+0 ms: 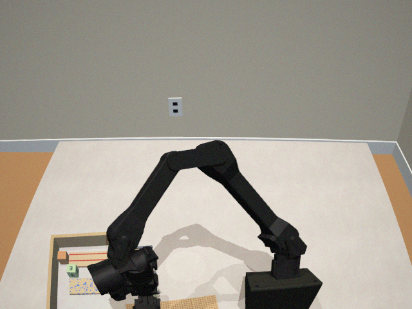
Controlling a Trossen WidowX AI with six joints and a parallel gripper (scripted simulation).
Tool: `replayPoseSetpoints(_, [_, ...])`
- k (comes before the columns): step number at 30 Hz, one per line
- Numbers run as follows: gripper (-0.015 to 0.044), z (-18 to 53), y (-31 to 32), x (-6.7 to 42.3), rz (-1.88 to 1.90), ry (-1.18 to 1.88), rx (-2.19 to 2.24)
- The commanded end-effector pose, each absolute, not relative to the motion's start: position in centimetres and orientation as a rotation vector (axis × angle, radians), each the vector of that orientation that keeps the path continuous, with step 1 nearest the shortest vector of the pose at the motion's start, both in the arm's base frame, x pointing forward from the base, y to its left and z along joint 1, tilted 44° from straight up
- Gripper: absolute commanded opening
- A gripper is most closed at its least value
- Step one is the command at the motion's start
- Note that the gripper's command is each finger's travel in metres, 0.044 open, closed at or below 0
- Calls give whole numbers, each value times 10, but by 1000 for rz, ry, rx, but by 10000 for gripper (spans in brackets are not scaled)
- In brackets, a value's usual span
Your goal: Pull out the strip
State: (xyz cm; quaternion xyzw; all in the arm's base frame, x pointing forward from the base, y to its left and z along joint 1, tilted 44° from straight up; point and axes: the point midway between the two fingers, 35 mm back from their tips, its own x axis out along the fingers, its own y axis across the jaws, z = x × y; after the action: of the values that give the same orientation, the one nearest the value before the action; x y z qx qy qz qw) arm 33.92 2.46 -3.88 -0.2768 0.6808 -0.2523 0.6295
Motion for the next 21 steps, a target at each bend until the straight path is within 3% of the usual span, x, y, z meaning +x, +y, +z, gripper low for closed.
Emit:
replayPoseSetpoints(1, [0,-36,26,327,-575,1560,-628])
replayPoseSetpoints(9, [0,-34,24,301,-575,1562,-628])
replayPoseSetpoints(21, [0,-8,49,303,-574,1562,-627])
